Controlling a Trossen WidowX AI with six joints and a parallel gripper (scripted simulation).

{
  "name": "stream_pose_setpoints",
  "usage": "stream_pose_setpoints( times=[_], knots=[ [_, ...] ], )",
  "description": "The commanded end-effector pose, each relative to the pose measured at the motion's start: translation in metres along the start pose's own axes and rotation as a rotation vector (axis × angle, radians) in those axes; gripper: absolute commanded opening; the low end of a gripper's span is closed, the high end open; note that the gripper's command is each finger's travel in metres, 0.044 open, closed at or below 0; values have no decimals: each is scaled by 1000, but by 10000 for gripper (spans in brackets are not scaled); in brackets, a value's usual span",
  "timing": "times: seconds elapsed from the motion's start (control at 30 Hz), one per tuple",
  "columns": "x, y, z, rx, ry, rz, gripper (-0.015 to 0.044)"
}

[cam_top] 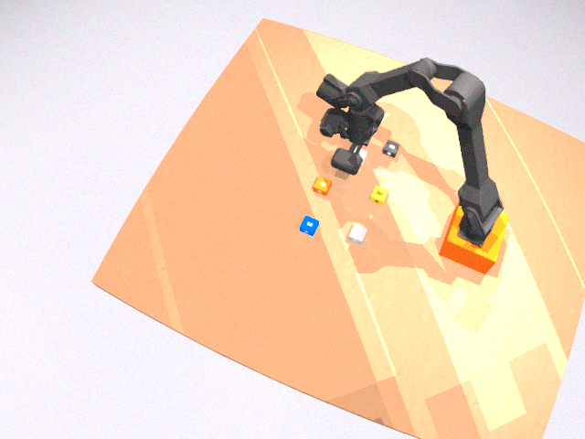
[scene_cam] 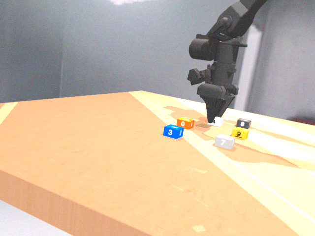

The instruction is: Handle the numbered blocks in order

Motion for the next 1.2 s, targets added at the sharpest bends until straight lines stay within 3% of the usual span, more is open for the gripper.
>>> stream_pose_setpoints(
  times=[0.0, 0.13, 0.27, 0.33, 0.47, 0.63, 0.93, 1.17],
  knots=[
    [0, 0, -1, 0, 0, 5, 400],
    [0, 0, 33, 0, 0, 5, 400],
    [0, 0, 36, 0, 0, 5, 400],
    [2, -1, 49, 0, 0, 4, 348],
    [1, 0, 113, 0, 0, 4, 242],
    [0, 0, 117, 0, 0, 4, 120],
    [0, 5, 117, 2, 0, 8, 120],
    [-13, 90, 118, 28, 2, 64, 120]
  ],
)
Point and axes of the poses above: the point midway between the two fingers, 35 mm back from their tips, its own z axis back along the fingers, its own y axis across the jaws, x = y × z, the point moved 6 cm from there along z, back along the fingers, and after that the axes turned 2 degrees about z, right-handed, at the moved point
